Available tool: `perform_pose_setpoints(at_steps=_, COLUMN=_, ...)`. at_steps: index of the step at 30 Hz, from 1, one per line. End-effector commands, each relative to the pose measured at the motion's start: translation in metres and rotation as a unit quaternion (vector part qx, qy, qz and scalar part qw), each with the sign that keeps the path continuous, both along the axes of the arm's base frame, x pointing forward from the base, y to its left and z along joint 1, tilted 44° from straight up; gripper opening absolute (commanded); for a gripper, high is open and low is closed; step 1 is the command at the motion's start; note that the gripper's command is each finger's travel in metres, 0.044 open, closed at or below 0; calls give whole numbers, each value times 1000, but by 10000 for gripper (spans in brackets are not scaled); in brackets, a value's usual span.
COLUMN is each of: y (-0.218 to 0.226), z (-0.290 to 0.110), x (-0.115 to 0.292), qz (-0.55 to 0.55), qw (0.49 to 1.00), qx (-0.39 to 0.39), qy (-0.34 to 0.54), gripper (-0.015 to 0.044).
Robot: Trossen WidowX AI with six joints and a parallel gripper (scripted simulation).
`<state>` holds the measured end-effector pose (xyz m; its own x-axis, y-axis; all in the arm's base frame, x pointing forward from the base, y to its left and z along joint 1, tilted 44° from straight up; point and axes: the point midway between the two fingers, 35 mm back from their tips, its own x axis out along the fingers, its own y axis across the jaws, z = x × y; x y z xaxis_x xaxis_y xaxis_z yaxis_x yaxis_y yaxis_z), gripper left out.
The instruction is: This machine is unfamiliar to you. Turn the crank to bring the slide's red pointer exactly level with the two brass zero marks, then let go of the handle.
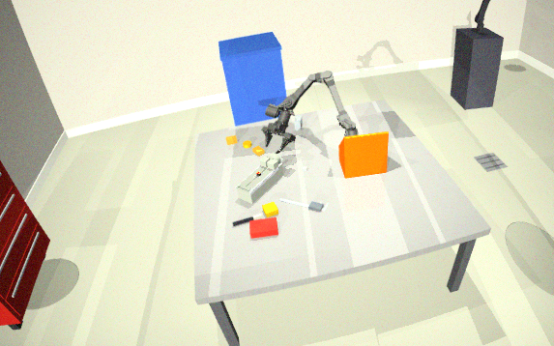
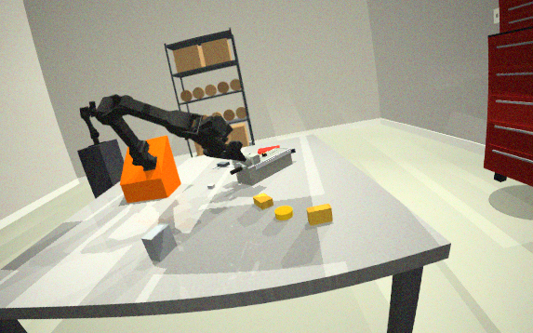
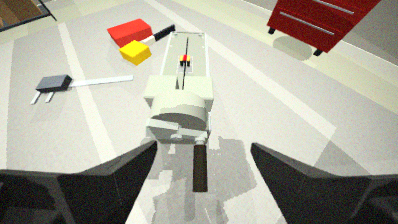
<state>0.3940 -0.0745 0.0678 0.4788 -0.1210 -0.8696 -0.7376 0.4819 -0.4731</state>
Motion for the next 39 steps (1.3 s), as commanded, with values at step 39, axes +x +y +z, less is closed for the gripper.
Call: perform_pose_setpoints(at_steps=39, y=-42, z=-48, x=-1, qz=5, qw=1000, qx=-1, qy=3, gripper=387)
